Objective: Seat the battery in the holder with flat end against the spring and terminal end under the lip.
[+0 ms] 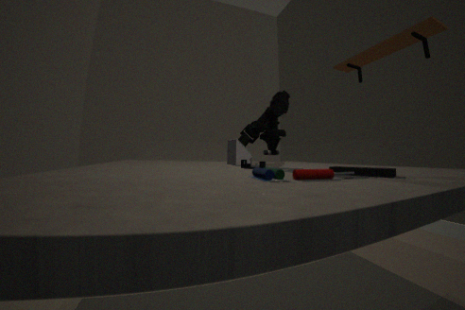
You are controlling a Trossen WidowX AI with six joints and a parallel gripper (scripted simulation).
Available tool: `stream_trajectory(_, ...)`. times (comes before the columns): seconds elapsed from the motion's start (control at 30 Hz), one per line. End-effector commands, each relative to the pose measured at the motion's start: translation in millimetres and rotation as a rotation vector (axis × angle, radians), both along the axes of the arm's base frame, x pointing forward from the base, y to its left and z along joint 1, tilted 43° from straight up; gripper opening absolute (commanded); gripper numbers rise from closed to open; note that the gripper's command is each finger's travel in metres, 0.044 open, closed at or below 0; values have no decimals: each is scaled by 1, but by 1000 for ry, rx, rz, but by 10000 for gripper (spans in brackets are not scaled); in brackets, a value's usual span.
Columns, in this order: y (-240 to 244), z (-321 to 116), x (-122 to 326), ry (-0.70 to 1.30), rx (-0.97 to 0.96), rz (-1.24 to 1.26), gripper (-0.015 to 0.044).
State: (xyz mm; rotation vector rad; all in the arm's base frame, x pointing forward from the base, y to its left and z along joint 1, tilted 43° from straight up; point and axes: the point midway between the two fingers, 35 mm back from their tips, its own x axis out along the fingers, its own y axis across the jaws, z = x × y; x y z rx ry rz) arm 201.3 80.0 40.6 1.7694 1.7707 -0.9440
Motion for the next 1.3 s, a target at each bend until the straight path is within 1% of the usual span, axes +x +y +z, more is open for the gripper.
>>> stream_trajectory(0.0,-9,-4,12,-127,5,141,69)
stream_trajectory(0.67,-47,-26,48,-688,54,769,69)
stream_trajectory(1.27,-86,-55,71,-1193,104,1337,69)
